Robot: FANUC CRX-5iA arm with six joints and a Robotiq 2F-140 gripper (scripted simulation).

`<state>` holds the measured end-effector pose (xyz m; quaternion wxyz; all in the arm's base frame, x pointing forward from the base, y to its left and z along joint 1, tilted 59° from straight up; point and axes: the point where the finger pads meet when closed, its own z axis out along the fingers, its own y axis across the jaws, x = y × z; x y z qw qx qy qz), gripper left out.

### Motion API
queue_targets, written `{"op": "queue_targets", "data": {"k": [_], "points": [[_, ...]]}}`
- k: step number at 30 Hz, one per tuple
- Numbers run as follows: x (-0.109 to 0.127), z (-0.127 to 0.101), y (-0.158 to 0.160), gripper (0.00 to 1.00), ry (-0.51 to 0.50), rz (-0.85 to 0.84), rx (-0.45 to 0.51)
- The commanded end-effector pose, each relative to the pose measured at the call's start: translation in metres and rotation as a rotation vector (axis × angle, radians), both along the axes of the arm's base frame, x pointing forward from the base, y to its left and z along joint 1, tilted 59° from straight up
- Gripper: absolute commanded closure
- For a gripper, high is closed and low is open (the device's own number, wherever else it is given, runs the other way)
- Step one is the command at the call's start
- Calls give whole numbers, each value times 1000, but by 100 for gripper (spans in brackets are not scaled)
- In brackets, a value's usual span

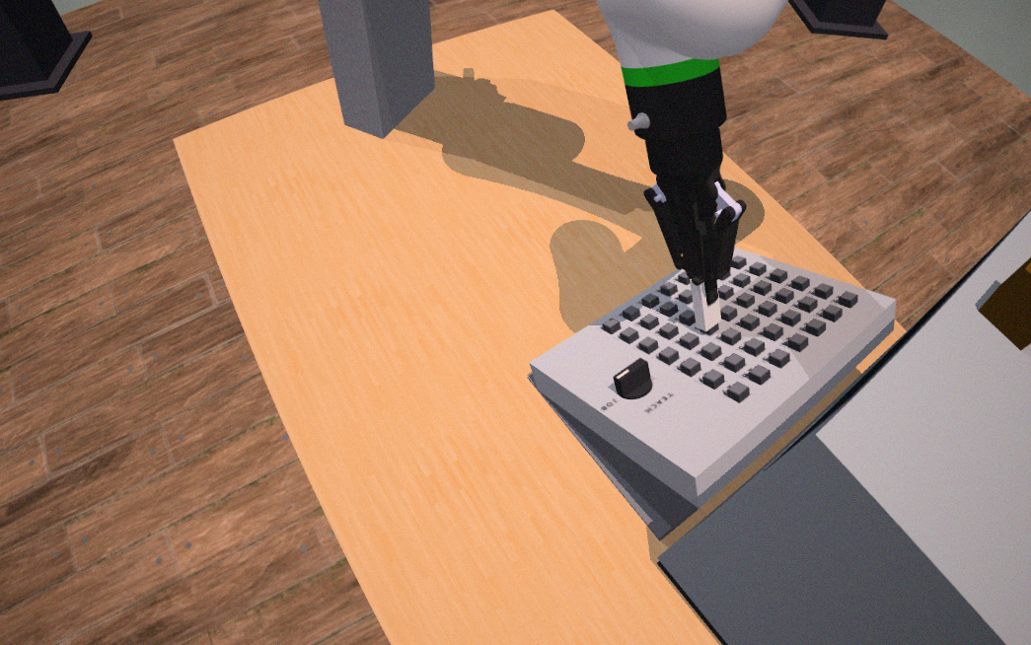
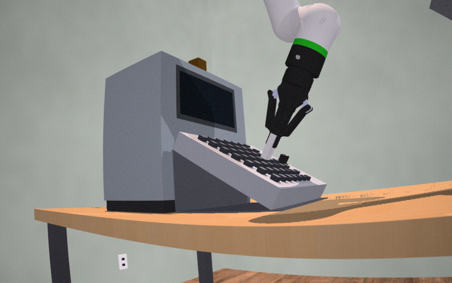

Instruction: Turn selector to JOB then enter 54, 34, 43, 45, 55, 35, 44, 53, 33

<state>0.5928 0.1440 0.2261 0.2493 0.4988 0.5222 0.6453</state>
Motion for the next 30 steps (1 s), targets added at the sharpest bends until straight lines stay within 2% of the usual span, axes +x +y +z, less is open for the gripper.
{"op": "queue_targets", "data": {"k": [1,30], "points": [[2,0,1,100,0,0,0],[5,0,2,100,0,0,0]]}}
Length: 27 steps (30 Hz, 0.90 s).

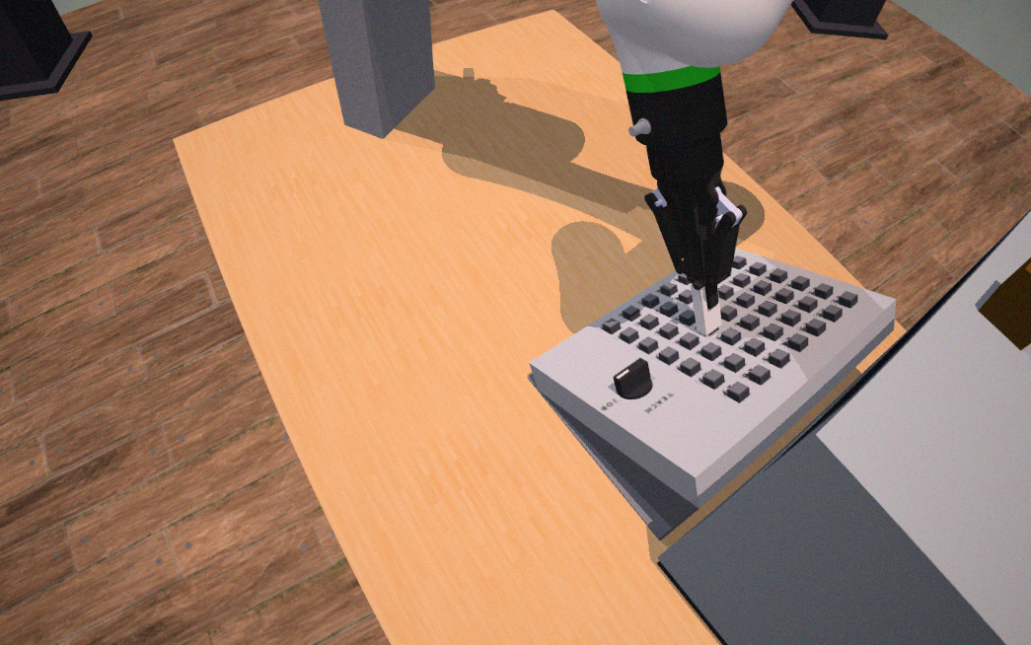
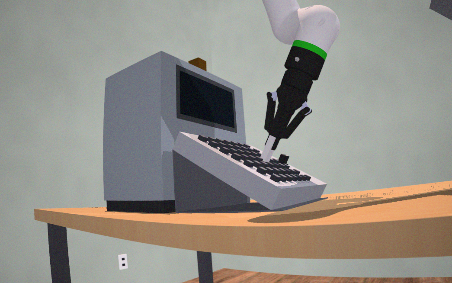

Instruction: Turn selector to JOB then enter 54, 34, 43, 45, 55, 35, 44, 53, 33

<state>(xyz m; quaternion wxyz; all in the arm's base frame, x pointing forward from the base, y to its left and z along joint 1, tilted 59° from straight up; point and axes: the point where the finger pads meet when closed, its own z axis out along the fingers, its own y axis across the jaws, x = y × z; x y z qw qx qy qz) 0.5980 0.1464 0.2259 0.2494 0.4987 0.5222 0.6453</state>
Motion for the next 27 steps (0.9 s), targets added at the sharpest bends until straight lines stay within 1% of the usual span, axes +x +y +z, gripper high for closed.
{"op": "queue_targets", "data": {"k": [1,17,27], "points": [[0,0,0,100,0,0,0],[-1,0,0,100,0,0,0],[-12,1,-6,100,0,0,0]]}}
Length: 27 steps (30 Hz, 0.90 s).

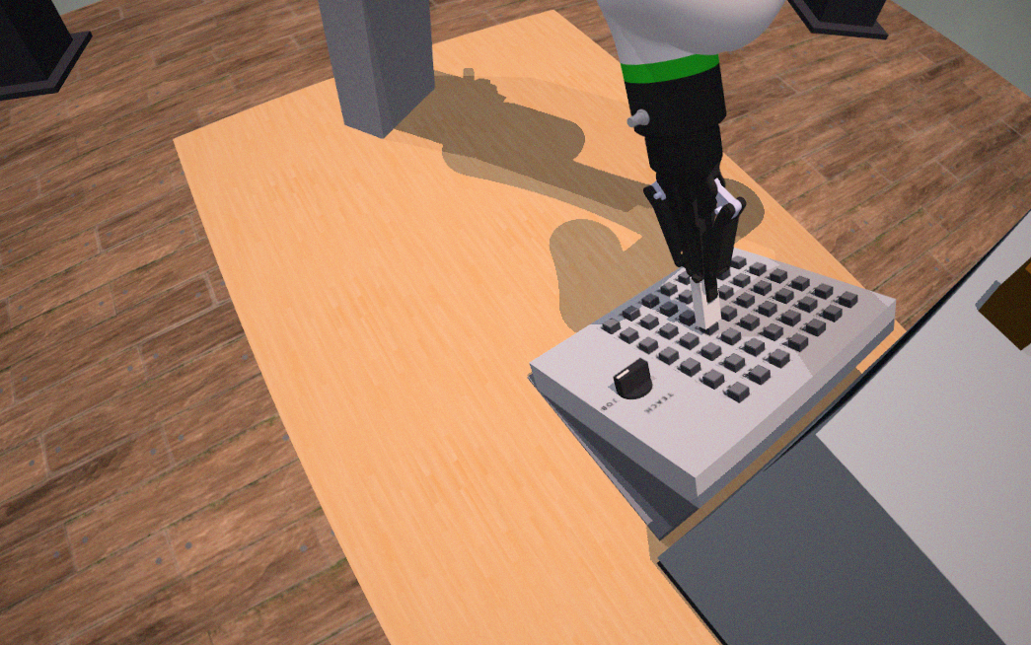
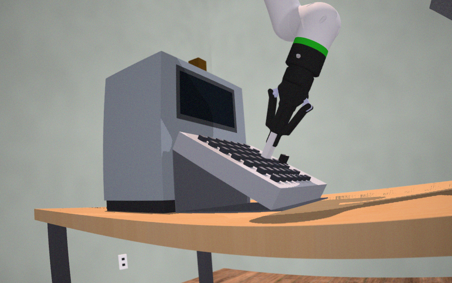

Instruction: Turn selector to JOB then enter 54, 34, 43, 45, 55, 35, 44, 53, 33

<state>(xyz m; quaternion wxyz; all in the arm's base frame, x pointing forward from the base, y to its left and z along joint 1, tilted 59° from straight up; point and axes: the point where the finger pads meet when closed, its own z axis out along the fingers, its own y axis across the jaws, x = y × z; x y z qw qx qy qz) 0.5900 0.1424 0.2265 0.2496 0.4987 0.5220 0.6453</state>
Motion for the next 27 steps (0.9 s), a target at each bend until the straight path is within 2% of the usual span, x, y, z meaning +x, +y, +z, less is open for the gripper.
{"op": "queue_targets", "data": {"k": [1,15,27], "points": [[-5,0,-2,100,0,0,0],[-22,1,-10,100,0,0,0],[-25,1,-11,100,0,0,0]]}}
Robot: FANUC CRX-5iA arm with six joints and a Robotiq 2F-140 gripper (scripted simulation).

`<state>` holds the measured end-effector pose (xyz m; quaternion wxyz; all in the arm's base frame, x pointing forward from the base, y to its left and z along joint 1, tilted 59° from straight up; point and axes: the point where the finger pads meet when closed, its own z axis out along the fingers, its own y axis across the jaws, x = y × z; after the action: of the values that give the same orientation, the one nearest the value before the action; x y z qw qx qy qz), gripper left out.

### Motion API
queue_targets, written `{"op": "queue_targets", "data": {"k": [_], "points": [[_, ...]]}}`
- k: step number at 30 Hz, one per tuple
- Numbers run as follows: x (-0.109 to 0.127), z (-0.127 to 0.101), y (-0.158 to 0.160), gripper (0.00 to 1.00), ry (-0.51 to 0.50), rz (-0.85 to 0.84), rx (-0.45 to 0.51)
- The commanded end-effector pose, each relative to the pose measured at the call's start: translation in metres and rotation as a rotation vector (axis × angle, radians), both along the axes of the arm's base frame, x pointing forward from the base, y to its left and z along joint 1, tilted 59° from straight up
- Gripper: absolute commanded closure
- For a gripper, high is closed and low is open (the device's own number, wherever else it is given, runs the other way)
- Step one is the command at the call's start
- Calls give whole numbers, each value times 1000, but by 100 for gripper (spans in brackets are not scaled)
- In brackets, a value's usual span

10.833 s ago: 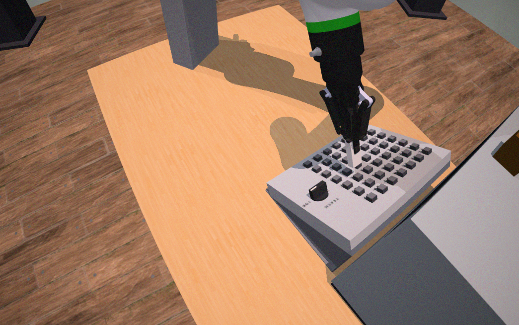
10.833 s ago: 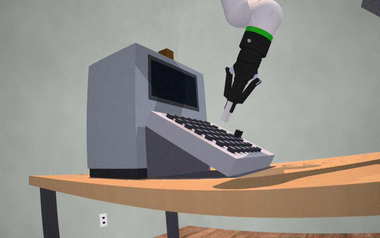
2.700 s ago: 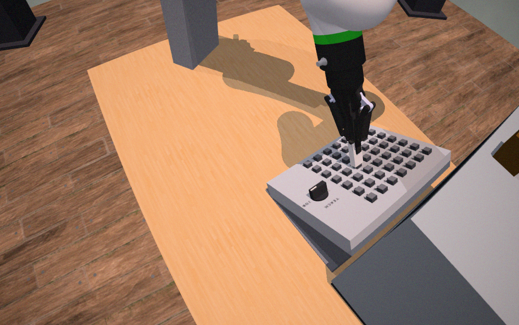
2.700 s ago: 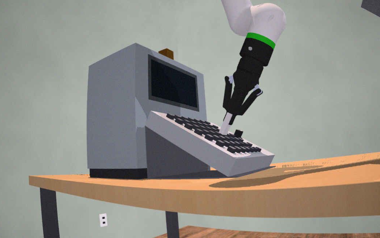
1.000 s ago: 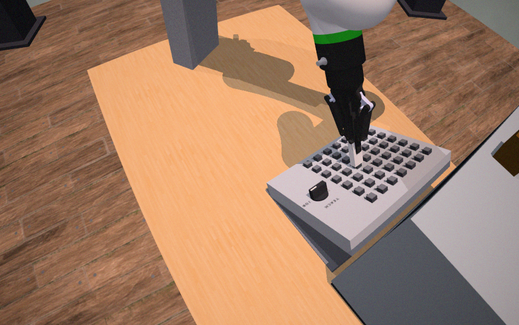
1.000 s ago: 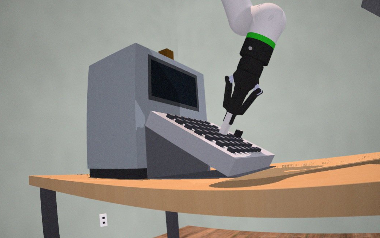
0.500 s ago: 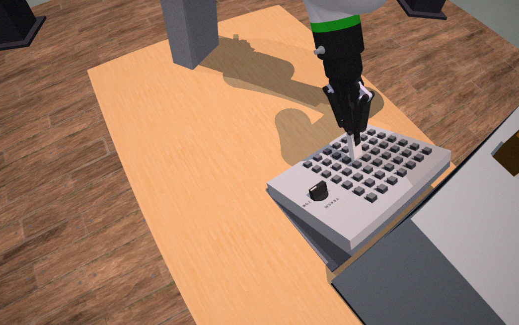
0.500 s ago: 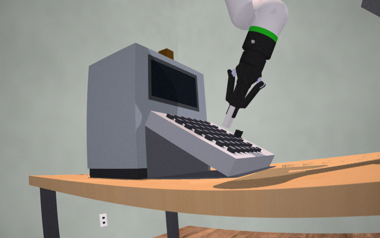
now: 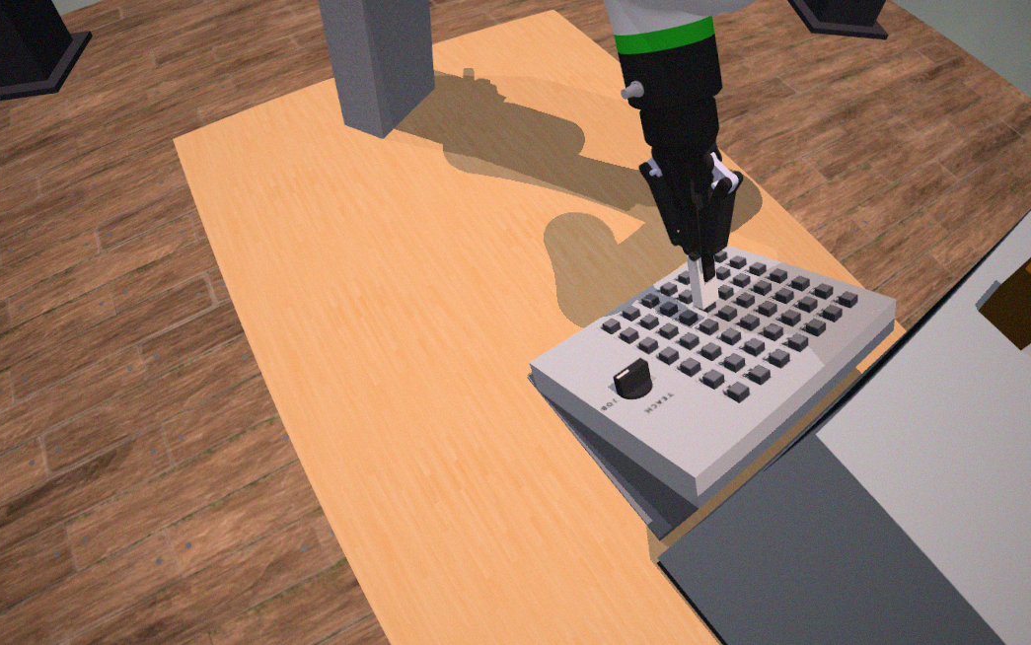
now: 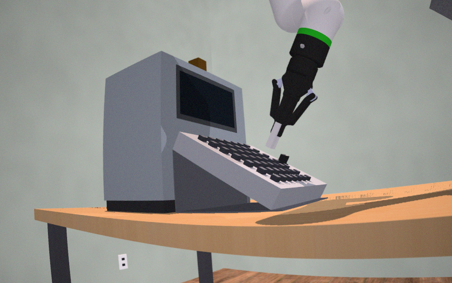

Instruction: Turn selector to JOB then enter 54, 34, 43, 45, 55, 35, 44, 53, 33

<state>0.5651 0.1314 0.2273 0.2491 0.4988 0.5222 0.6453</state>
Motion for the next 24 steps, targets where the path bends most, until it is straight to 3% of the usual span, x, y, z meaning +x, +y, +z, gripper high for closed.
{"op": "queue_targets", "data": {"k": [1,10,24], "points": [[-1,-1,2,100,0,-1,0],[-18,-17,37,100,0,-1,0],[-14,-18,42,100,0,-1,0]]}}
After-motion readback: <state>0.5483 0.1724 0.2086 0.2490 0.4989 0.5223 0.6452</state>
